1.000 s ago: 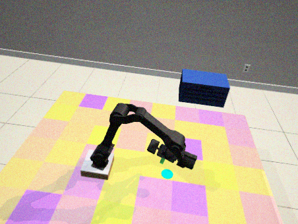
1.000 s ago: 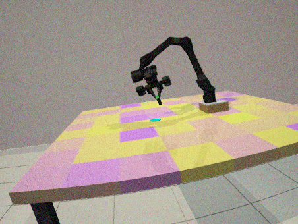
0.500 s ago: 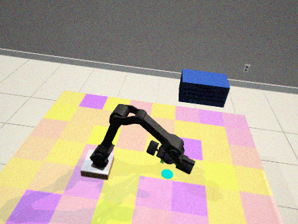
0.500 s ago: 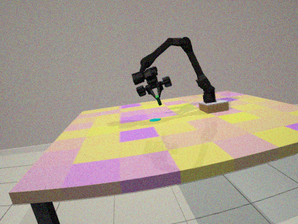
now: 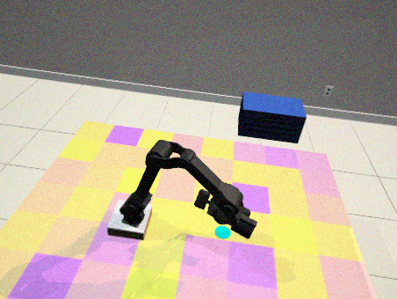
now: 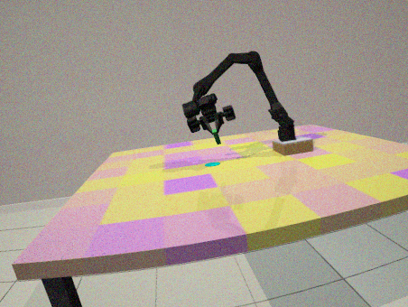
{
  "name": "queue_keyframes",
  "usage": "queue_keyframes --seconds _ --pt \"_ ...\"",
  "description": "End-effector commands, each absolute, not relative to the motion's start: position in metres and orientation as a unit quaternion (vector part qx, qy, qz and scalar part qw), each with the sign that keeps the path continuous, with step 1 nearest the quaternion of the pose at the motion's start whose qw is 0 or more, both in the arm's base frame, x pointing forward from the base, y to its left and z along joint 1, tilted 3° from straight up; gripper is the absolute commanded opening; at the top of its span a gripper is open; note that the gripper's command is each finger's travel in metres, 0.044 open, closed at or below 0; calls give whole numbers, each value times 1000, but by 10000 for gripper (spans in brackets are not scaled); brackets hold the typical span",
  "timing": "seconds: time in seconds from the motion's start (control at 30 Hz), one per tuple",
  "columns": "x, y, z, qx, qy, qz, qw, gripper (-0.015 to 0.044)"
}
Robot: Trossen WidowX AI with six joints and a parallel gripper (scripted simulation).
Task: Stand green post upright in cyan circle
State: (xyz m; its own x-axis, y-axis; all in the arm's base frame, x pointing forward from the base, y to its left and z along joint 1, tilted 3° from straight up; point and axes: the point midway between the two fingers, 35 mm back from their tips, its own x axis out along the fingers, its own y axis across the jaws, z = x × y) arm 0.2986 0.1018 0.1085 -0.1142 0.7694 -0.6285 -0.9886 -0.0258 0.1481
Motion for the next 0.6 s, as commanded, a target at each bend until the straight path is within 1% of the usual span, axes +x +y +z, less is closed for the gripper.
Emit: queue_keyframes --seconds 0.0,0.57 --pt "297 101 106 -182 276 692 642 23" --pt "299 98 110 -154 228 693 666 23"
